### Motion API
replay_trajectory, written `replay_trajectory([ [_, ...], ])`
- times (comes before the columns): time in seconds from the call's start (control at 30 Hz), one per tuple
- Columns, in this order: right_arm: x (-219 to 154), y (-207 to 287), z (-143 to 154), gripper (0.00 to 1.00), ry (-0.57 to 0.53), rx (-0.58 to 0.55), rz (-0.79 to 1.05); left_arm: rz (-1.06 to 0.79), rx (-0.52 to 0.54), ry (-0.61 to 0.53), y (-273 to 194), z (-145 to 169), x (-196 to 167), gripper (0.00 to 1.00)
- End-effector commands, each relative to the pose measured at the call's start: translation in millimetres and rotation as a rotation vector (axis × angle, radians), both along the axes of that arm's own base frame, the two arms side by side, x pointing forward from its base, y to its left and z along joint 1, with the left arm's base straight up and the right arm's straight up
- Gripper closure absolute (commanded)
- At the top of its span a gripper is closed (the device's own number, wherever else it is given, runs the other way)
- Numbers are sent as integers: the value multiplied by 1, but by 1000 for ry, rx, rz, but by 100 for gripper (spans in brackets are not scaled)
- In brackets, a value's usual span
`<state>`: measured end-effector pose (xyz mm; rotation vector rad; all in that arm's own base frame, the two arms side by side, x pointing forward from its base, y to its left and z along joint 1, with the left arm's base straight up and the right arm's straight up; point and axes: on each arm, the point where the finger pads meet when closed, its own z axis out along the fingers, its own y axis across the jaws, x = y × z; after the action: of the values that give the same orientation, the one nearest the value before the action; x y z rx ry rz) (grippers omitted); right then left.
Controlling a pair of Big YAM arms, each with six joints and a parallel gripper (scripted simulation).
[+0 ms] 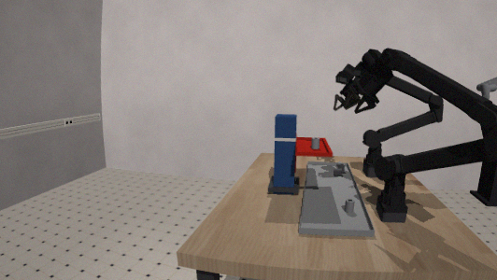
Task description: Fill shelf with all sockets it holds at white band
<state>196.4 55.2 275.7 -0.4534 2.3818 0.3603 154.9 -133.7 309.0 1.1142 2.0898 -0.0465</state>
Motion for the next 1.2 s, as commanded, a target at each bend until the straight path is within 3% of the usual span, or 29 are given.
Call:
replay_trajectory([
  [0.0,-7,-14,-13,0,41,16,-173,214,-88,57,27,0,-3,35],
  [0.17,-11,-26,-53,0,111,5,-324,376,-115,107,55,-21,-6,35],
  [0.3,-14,-33,-86,44,175,-7,-420,471,-130,134,73,-31,-8,35],
  [0.43,-18,-42,-125,44,259,-23,-532,506,-143,133,82,-27,-9,35],
  [0.5,-18,-42,-125,44,259,-23,-532,506,-143,133,82,-27,-9,35],
  [0.67,-25,-54,-188,44,370,-50,-722,577,-144,161,94,-39,-10,35],
  [0.8,-30,-62,-219,44,423,-74,-802,619,-165,164,99,-38,-9,35],
  [1.0,-35,-69,-248,44,475,-102,-867,694,-186,200,108,-46,-11,35],
  [1.17,-32,-71,-250,44,478,-107,-879,736,-207,213,114,-49,-12,35],
])
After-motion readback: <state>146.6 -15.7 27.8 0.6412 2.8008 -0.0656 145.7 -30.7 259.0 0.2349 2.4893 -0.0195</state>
